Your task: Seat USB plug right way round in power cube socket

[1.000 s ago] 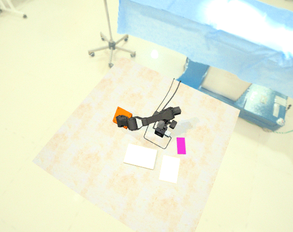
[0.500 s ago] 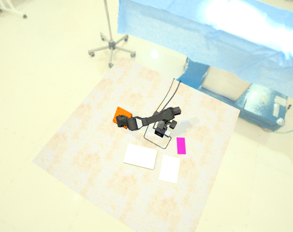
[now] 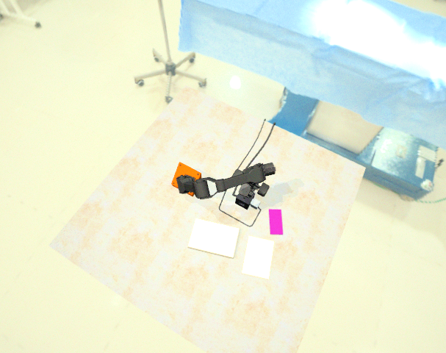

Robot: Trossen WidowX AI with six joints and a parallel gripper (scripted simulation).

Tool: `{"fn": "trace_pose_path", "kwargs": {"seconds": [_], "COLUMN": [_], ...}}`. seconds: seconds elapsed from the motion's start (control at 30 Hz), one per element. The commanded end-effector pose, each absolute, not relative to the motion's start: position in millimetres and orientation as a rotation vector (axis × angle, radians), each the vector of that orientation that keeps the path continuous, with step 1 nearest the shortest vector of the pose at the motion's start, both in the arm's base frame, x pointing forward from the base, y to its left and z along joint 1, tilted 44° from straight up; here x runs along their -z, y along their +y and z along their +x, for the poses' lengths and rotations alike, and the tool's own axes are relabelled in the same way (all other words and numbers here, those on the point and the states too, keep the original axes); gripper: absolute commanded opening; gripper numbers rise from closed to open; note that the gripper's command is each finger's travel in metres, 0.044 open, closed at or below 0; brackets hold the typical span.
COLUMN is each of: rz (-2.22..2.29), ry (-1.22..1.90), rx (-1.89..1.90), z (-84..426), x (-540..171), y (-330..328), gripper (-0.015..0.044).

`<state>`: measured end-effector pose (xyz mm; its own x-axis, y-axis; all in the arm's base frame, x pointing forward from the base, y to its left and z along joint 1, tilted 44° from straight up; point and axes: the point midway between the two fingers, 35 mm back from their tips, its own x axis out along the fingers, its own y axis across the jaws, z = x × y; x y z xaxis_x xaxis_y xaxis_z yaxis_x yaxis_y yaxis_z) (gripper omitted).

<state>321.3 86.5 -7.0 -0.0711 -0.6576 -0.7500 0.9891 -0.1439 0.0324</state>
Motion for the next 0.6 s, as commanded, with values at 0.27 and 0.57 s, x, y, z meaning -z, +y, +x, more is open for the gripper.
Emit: {"fn": "trace_pose_path", "kwargs": {"seconds": [0.27,0.57], "rz": [0.742,0.742], "ry": [0.599,0.599], "rx": [1.582,1.582], "z": [321.7,321.7], "x": [7.8,8.6], "y": [85.5,84.7], "gripper": [0.0000,0.0000]}}
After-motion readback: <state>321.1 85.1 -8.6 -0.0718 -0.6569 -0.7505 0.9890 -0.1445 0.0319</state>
